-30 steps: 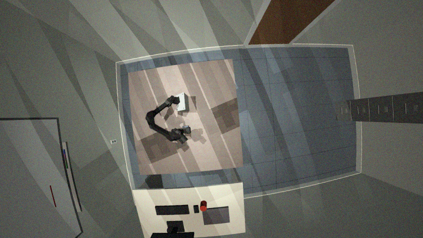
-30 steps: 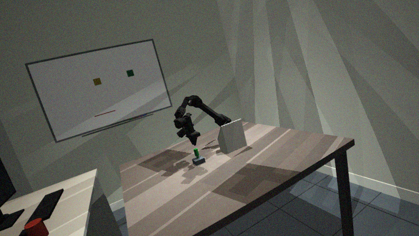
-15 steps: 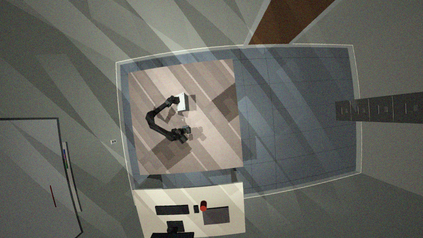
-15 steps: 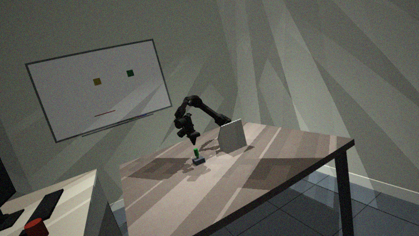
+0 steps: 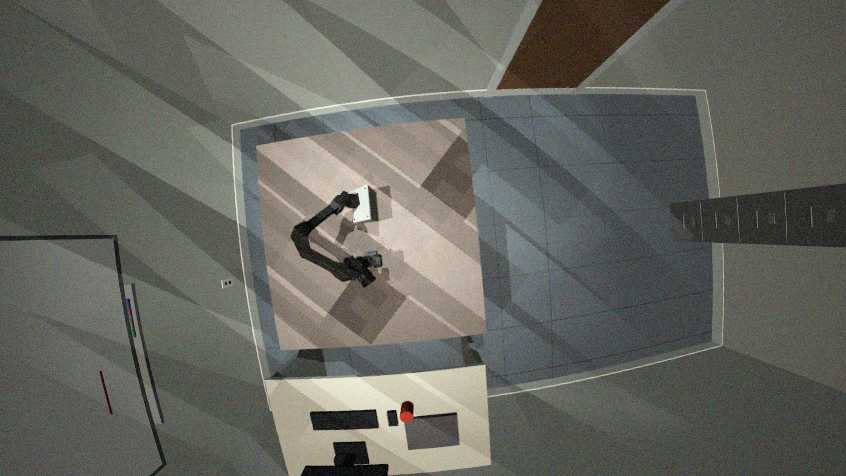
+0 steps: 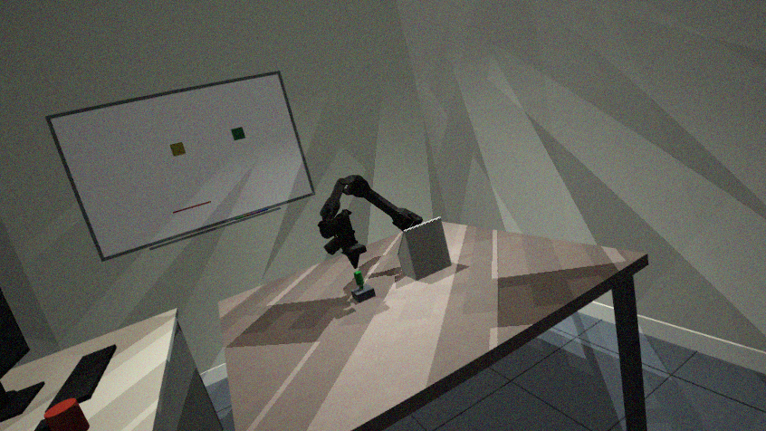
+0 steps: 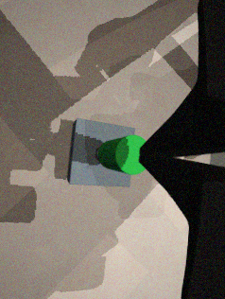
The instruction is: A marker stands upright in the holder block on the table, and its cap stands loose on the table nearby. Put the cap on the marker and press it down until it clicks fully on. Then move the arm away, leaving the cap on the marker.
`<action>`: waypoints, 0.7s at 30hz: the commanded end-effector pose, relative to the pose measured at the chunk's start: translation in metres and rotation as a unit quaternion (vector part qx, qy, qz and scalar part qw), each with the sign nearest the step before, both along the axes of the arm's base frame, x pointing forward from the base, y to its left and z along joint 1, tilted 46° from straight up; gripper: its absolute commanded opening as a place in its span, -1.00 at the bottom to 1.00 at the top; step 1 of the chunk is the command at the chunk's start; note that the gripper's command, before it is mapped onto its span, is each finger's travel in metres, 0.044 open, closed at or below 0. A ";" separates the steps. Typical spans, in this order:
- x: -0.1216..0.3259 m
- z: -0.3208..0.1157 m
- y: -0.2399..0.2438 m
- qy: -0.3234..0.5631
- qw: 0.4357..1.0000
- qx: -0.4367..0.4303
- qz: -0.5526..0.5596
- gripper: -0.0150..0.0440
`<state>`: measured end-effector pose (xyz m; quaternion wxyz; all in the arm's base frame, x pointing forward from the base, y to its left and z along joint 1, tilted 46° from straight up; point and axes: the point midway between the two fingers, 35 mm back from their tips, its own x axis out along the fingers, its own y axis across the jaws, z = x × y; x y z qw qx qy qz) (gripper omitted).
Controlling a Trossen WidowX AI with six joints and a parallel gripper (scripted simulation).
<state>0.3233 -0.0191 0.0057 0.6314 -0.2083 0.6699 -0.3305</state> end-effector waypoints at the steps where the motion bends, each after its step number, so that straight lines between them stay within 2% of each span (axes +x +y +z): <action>1: -0.002 -0.006 -0.006 0.004 1.000 -0.002 0.001 -0.49; 21: -0.001 -0.016 -0.016 -0.002 1.000 0.000 0.001 -0.49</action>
